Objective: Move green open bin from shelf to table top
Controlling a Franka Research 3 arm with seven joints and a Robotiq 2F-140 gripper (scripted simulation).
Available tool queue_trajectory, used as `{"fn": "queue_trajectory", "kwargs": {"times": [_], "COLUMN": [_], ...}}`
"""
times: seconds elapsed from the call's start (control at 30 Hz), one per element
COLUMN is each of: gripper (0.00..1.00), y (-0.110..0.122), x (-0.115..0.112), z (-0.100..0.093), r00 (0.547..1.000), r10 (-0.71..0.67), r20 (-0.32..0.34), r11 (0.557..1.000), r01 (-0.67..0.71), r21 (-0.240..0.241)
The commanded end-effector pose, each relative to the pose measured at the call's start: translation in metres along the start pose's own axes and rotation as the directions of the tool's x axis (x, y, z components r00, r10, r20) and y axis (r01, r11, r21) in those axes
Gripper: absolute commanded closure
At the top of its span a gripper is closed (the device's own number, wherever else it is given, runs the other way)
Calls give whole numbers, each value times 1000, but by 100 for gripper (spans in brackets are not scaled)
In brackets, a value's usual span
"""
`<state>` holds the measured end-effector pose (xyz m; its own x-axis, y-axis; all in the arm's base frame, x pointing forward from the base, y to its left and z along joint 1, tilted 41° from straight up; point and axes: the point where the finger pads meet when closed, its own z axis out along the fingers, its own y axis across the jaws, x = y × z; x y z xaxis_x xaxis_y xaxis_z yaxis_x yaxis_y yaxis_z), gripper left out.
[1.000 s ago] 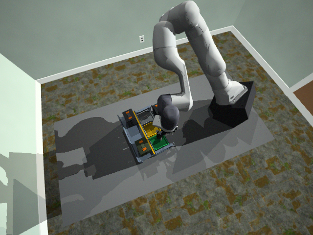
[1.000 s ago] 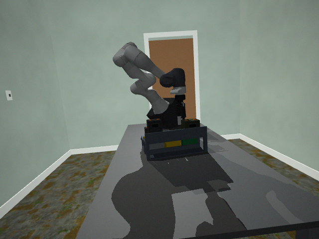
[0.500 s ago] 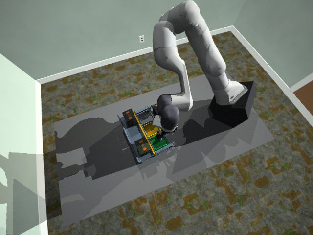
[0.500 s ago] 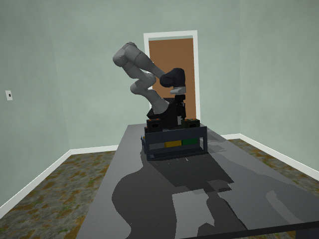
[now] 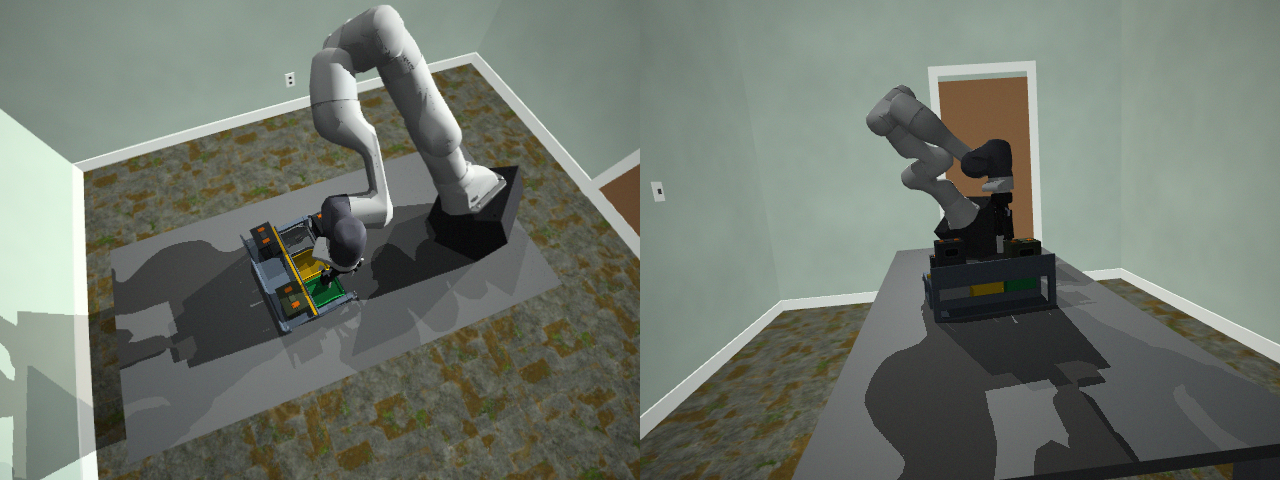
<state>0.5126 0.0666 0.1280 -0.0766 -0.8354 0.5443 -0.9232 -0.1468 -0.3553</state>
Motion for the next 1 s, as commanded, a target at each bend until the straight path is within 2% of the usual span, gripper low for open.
{"fn": "queue_trajectory", "kwargs": {"times": [0.0,0.4,0.57,0.97], "gripper": [43,43,43,43], "y": [0,0,0,0], "x": [1,1,1,1], "z": [21,21,65,65], "r00": [1000,1000,1000,1000], "r10": [9,9,9,9], "r20": [-3,-3,-3,-3], "r11": [1000,1000,1000,1000], "r01": [-9,-9,-9,-9], "r21": [-1,-1,-1,-1]}}
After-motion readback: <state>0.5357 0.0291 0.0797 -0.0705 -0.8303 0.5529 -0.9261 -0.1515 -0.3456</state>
